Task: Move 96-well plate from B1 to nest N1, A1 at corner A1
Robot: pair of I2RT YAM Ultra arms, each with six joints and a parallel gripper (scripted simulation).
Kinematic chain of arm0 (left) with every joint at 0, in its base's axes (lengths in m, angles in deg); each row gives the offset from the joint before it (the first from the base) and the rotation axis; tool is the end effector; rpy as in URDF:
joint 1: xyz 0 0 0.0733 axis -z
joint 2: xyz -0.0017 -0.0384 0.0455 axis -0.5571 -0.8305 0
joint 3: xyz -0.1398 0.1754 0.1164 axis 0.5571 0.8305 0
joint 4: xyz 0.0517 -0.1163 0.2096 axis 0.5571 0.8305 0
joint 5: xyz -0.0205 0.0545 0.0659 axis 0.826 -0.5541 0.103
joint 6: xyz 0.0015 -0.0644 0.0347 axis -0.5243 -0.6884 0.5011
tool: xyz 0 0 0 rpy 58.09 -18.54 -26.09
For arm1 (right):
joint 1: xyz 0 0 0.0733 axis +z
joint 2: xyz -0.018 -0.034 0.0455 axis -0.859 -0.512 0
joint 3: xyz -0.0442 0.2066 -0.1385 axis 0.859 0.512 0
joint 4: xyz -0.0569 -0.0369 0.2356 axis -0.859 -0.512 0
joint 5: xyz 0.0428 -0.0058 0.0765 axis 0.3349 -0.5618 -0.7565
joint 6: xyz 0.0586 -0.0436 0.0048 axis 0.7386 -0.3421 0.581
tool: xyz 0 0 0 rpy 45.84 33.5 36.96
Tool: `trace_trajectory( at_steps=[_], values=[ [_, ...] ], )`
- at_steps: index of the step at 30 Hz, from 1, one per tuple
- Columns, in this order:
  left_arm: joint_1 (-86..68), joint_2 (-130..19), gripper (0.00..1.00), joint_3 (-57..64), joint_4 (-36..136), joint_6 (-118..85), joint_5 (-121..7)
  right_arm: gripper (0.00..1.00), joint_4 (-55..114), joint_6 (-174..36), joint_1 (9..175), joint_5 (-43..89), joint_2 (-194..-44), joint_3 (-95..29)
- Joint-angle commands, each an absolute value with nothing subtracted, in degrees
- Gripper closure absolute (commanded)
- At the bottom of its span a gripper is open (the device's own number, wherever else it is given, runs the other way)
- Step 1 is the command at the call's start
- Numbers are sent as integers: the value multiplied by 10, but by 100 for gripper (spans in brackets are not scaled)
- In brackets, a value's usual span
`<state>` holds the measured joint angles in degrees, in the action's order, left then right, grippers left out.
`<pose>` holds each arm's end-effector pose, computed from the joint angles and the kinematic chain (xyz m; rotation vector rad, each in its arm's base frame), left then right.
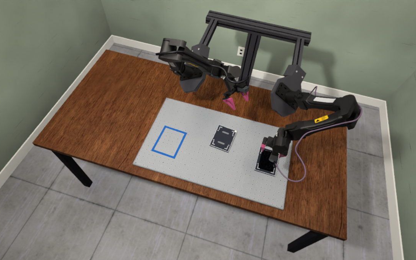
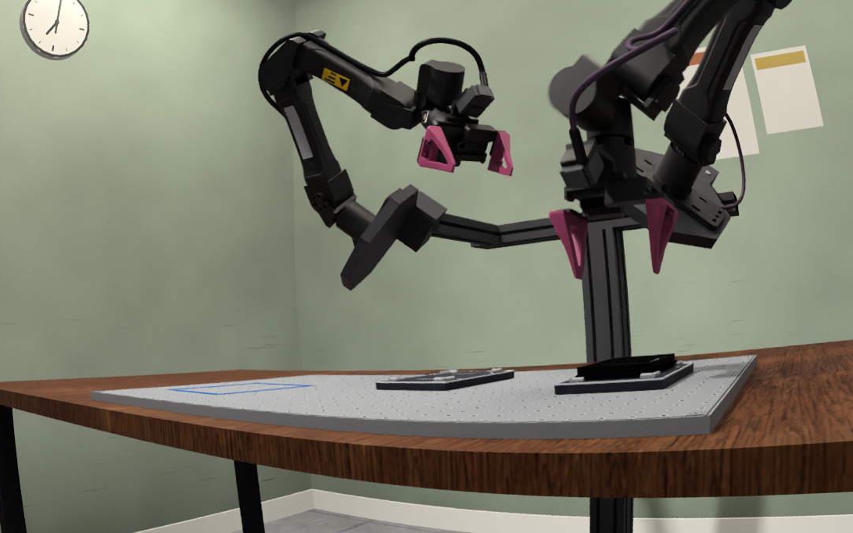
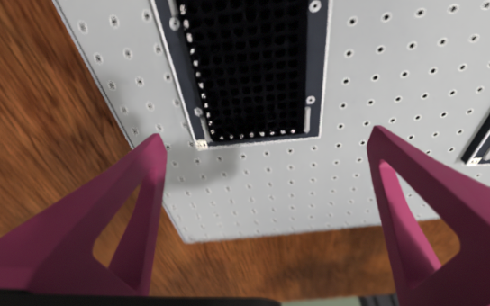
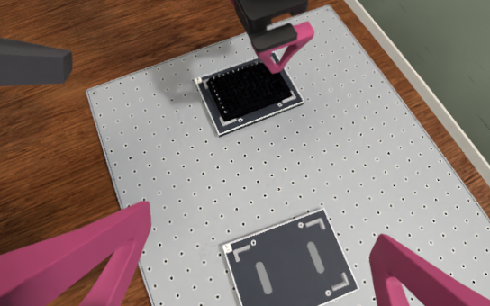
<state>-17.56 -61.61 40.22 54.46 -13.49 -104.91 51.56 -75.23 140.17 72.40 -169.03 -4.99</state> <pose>0.2617 -0.0304 0.1152 0.1044 2.4024 0.9027 0.0869 0.2777 -0.0421 -1.5171 1.8222 -0.5482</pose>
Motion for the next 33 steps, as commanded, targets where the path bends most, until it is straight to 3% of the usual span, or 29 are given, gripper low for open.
trace_trajectory(
  at_steps=[1, 18, 33],
  values=[
    [-178, -571, 0, 455, 445, -9, -1013, 0, 524, -751, 1411, 725, -1676, -69],
    [-288, -437, 0, 643, 208, 342, -746, 0, 524, -751, 1411, 725, -1676, -69],
    [-461, -445, 0, 670, 164, 544, -460, 0, 524, -751, 1411, 725, -1676, -69]
  ],
)
